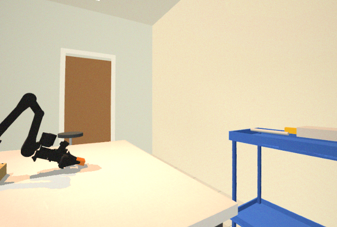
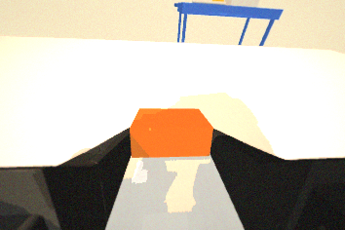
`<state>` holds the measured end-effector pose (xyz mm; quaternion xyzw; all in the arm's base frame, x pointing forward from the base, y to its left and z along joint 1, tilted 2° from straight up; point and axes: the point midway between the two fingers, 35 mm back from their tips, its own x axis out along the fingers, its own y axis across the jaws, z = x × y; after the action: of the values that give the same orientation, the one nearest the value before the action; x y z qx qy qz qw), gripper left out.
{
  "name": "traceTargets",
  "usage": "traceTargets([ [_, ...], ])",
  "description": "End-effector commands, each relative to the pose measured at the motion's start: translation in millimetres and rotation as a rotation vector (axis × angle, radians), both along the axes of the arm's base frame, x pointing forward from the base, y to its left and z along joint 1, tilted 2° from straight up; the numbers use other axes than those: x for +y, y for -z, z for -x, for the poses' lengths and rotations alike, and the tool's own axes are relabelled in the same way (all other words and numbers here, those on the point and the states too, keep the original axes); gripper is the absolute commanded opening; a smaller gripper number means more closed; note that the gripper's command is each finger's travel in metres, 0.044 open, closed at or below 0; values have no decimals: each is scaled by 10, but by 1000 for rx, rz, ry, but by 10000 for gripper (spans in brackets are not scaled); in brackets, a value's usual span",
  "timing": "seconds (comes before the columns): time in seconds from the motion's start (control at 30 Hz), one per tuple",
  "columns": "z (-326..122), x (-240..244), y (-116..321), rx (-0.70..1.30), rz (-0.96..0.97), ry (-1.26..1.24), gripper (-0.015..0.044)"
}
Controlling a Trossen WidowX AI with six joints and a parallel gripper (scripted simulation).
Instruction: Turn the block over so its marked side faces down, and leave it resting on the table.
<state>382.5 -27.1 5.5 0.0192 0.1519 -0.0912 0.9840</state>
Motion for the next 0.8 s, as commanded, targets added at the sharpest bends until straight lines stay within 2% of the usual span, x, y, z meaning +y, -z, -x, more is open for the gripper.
traceTargets([
  [0.0,4,-4,-4,-1,7,1,157],
  [0.37,4,-4,-4,-1,7,1,440],
  [0.77,4,-4,-4,-1,7,1,440],
])
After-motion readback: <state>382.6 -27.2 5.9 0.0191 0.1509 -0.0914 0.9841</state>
